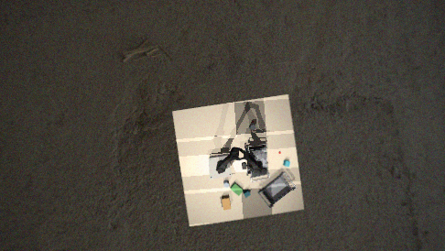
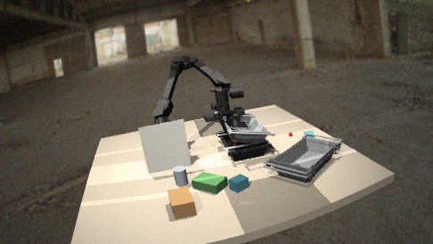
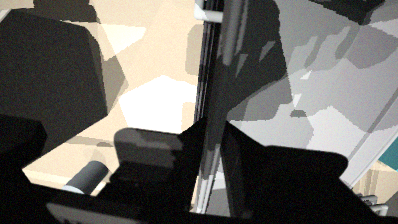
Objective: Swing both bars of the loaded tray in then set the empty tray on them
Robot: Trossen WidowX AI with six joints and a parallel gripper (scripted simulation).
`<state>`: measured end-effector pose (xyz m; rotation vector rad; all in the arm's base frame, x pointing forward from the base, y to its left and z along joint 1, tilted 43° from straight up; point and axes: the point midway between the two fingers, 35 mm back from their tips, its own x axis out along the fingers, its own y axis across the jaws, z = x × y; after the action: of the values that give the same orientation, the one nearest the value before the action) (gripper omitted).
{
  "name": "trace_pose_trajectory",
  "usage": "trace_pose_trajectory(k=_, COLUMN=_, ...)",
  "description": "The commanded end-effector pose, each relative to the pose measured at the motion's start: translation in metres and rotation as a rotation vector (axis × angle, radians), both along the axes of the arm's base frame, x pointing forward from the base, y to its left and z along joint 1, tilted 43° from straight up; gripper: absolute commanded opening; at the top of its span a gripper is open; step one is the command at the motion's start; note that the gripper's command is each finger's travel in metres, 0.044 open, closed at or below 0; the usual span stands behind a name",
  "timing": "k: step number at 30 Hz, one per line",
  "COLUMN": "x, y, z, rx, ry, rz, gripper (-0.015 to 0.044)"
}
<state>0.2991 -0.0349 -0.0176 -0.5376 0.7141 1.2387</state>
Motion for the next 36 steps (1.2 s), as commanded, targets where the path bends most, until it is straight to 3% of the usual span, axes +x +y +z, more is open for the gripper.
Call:
trace_pose_trajectory(k=1, x=-0.0025, y=0.0048, z=-0.0018, rx=0.004, ry=0.016, rz=0.01, gripper=0.0)
trace_pose_trajectory(k=36, x=-0.0039, y=0.011, z=-0.0087, rx=0.004, ry=0.016, rz=0.01, gripper=0.0)
